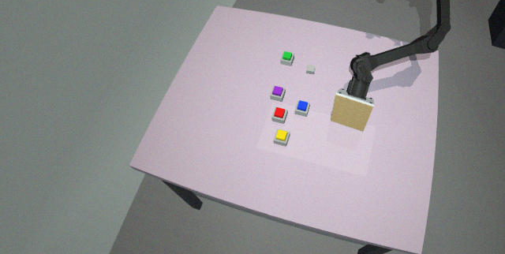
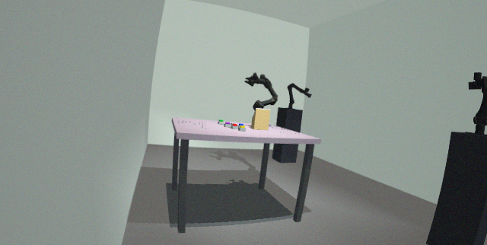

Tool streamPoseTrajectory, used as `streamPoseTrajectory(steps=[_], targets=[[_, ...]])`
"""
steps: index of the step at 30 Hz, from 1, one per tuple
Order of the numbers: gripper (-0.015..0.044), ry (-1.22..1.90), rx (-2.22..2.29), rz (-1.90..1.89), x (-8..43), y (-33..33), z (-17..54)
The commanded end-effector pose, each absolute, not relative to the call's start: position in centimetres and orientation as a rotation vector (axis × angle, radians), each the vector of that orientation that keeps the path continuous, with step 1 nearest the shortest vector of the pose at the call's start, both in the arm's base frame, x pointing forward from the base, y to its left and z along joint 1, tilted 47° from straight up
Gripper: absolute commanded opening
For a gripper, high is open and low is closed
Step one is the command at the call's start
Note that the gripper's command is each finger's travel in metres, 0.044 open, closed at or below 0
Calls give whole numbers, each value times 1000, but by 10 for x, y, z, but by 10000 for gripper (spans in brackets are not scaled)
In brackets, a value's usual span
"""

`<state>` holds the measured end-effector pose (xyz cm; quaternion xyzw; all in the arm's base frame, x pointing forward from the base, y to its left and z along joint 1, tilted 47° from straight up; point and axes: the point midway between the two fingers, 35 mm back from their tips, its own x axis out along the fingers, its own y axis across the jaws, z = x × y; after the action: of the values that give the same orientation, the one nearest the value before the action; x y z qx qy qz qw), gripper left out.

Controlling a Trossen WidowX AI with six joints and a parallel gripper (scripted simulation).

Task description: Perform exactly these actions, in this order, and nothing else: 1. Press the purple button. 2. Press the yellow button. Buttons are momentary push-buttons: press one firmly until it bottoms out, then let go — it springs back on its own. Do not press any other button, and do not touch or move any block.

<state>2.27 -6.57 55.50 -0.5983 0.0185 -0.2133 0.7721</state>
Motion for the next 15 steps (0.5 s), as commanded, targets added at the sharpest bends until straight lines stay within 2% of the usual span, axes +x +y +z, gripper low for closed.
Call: streamPoseTrajectory(steps=[1, 15], targets=[[400, 43, -1294, -458, 25, -65, 555], [400, 412, -999, -201, 205, -43, 473]])
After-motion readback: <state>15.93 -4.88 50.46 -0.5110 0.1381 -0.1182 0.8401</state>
